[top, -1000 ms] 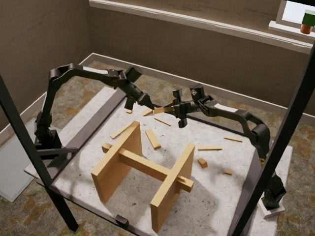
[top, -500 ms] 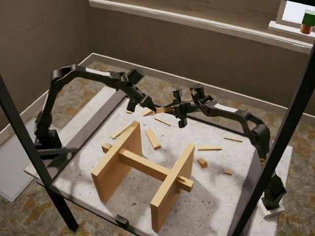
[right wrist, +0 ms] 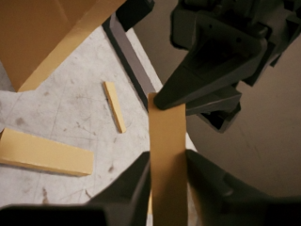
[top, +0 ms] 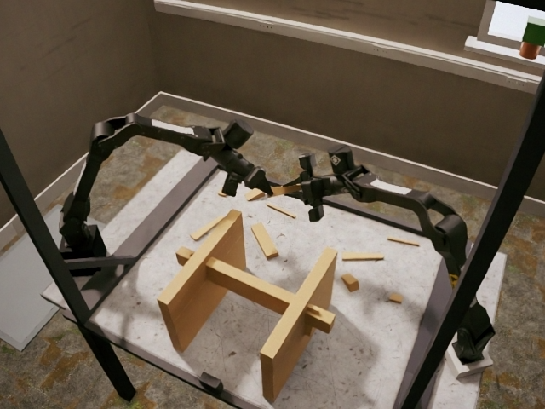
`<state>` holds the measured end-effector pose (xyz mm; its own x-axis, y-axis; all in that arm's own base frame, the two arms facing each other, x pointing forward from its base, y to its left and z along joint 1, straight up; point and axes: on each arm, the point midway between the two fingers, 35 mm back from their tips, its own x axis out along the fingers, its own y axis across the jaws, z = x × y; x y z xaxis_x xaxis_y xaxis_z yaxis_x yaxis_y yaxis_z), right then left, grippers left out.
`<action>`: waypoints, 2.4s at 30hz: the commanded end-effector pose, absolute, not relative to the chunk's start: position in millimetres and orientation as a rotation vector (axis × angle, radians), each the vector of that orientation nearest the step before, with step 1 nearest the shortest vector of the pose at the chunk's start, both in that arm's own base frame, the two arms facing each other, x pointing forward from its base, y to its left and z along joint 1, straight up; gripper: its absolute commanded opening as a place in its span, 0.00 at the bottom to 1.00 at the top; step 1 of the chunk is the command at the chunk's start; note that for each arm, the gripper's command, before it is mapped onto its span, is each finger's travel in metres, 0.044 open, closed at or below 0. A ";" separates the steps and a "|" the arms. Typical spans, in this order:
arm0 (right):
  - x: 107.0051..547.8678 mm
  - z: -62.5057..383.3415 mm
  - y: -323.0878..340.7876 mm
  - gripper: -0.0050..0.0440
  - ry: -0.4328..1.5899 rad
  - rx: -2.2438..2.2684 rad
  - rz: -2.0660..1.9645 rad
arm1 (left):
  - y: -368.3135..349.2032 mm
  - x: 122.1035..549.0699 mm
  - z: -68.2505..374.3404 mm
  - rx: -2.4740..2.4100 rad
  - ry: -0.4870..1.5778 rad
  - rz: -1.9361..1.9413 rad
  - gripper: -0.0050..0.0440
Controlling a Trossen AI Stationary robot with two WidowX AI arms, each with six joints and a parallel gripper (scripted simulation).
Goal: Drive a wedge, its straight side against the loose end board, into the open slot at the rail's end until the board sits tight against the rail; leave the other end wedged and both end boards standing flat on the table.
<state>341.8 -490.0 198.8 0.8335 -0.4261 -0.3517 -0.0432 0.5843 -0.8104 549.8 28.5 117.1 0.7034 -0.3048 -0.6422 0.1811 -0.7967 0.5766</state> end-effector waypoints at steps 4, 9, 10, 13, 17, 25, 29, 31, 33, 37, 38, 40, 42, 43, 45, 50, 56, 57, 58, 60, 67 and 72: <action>342.2 225.7 -485.5 0.12 0.533 -0.973 -0.258 | 29.2 555.4 129.5 2.300 -0.109 -0.973 0.12; 342.5 227.6 -485.6 0.12 0.531 -0.976 -0.260 | 29.4 555.5 129.8 2.301 -0.110 -0.972 0.12; 342.6 227.9 -485.6 0.12 0.530 -0.976 -0.261 | 29.3 555.6 129.9 2.301 -0.110 -0.971 0.12; 343.0 228.9 -485.6 0.12 0.528 -0.978 -0.261 | 28.9 555.7 130.1 2.302 -0.112 -0.971 0.12; 343.2 229.5 -485.6 0.12 0.528 -0.979 -0.261 | 28.8 555.7 130.3 2.303 -0.112 -0.971 0.12; 344.0 232.2 -485.7 0.51 0.524 -0.983 -0.264 | 28.8 555.9 131.5 2.306 -0.113 -0.967 0.12; 344.5 223.1 -486.7 0.51 0.534 -0.966 -0.254 | 29.3 554.7 139.8 2.316 -0.112 -0.954 0.12; 342.3 219.7 -488.8 0.51 0.539 -0.960 -0.255 | 29.2 553.6 140.2 2.316 -0.110 -0.955 0.12; 341.6 218.6 -489.5 0.51 0.541 -0.957 -0.256 | 29.2 552.8 139.7 2.315 -0.109 -0.957 0.12; 341.4 215.3 -490.3 0.51 0.544 -0.952 -0.254 | 29.1 551.1 139.8 2.314 -0.107 -0.959 0.12; 341.4 213.7 -490.6 0.51 0.546 -0.950 -0.253 | 29.0 550.6 138.9 2.313 -0.106 -0.962 0.12; 341.3 212.0 -491.0 0.51 0.548 -0.947 -0.252 | 28.7 549.5 137.1 2.309 -0.106 -0.967 0.12; 337.7 222.1 -485.7 0.51 0.541 -0.962 -0.254 | 28.7 549.5 137.0 2.310 -0.106 -0.967 0.12; 336.3 222.7 -485.0 0.51 0.541 -0.963 -0.254 | 28.7 549.5 137.0 2.310 -0.106 -0.967 0.12; 333.5 224.0 -483.5 0.51 0.542 -0.964 -0.253 | 28.7 549.5 137.0 2.310 -0.106 -0.967 0.12; 327.9 226.8 -480.7 0.51 0.543 -0.966 -0.252 | 28.8 549.9 137.8 2.311 -0.106 -0.965 0.12; 321.5 230.1 -477.3 0.51 0.544 -0.970 -0.250 | 28.8 550.0 138.0 2.311 -0.107 -0.964 0.12; 320.1 230.7 -476.7 0.51 0.544 -0.970 -0.250 | 28.8 550.0 138.0 2.311 -0.107 -0.964 0.12; 318.7 231.3 -476.0 0.51 0.544 -0.970 -0.249 | 28.8 550.0 138.0 2.311 -0.107 -0.964 0.12; 316.0 232.4 -474.7 0.51 0.545 -0.971 -0.248 | 28.8 550.0 138.0 2.311 -0.107 -0.964 0.12; 307.8 235.9 -470.8 0.51 0.547 -0.974 -0.246 | 28.8 550.0 137.9 2.311 -0.107 -0.964 0.12; 302.7 238.0 -468.3 0.51 0.548 -0.976 -0.244 | 28.8 550.0 137.8 2.311 -0.107 -0.964 0.12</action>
